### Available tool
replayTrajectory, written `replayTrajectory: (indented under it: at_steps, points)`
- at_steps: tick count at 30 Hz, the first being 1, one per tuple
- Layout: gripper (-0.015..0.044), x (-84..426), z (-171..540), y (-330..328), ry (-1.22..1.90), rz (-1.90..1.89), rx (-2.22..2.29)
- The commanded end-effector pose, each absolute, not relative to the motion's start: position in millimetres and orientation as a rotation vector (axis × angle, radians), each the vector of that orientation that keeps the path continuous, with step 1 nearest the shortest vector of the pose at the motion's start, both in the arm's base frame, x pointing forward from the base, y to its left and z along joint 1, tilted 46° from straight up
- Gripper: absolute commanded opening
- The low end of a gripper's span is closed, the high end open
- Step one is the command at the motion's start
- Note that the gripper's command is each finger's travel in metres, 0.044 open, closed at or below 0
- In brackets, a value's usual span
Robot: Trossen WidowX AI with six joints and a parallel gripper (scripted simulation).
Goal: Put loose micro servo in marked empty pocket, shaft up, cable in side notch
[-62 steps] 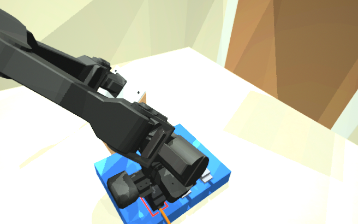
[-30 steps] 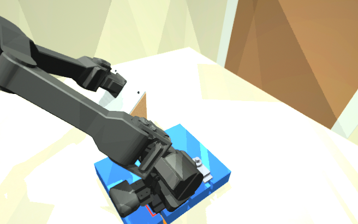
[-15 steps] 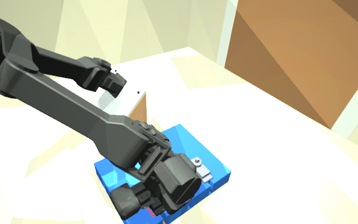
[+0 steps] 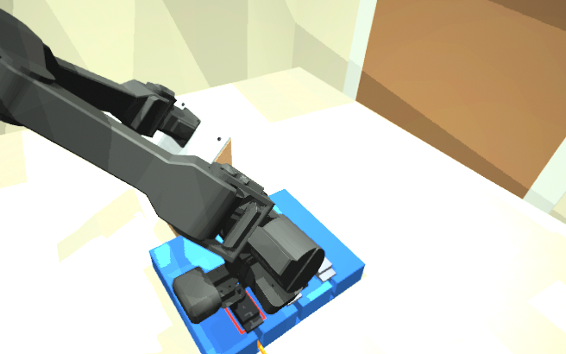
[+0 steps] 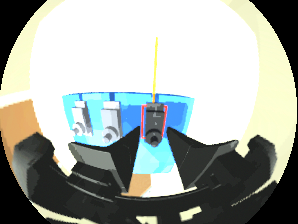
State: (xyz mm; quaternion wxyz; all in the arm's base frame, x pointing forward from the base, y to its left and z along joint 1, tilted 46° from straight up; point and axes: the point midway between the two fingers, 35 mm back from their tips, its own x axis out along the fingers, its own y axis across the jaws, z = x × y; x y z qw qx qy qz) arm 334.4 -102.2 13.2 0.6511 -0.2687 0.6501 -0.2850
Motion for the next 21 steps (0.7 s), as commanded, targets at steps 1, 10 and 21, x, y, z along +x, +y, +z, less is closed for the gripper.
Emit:
replayTrajectory:
  at_steps: [1,10,21]
  points:
    - [0.0187,334,20,-94,1.465,-0.652,-0.606]
    - [0.0345,295,39,-71,1.472,-0.642,-0.603]
    - [0.0440,231,64,-47,1.471,-0.649,-0.606]
